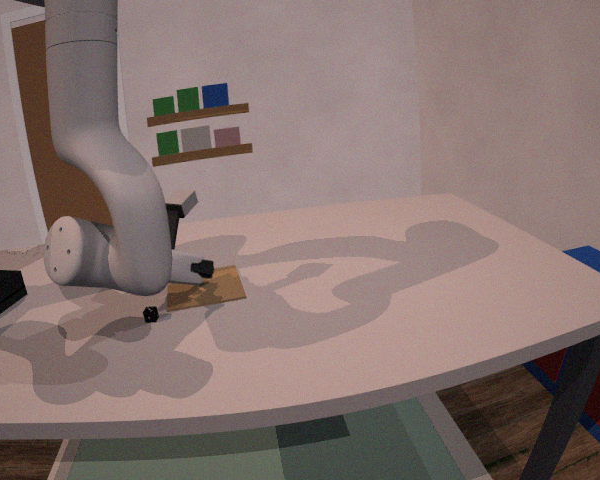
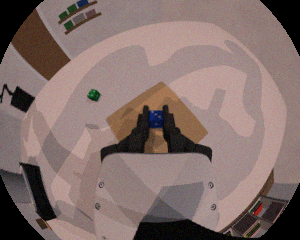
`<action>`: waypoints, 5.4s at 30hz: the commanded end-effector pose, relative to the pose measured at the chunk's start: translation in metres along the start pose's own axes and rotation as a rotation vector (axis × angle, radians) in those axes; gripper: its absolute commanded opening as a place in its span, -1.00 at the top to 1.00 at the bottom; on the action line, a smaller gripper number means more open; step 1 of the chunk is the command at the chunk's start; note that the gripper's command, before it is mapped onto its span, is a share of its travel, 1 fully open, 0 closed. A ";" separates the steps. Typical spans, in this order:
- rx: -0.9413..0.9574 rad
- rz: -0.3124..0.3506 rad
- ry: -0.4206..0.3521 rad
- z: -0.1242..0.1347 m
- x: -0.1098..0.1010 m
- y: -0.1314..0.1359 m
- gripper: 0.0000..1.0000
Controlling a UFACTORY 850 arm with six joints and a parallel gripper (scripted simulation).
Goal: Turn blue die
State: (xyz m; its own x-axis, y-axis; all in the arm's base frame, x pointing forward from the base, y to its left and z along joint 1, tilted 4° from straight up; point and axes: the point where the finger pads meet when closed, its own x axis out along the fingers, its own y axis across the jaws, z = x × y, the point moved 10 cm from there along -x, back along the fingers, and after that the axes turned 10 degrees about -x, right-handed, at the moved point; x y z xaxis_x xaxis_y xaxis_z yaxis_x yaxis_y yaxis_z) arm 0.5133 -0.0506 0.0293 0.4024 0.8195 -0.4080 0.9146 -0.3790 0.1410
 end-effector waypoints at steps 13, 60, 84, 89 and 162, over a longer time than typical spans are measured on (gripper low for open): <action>-0.001 0.001 0.001 0.000 0.000 0.001 0.69; -0.001 0.001 0.001 0.010 0.005 -0.001 0.69; -0.001 0.001 0.001 0.010 0.005 -0.001 0.37; -0.001 0.001 0.001 0.010 0.005 -0.001 0.28; -0.001 0.001 0.001 0.007 -0.046 -0.001 0.28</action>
State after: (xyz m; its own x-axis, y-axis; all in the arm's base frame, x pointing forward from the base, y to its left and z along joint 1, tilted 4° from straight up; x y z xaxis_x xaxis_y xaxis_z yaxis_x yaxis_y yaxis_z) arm 0.4933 -0.0905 0.0384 0.4022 0.8196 -0.4079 0.9147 -0.3789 0.1406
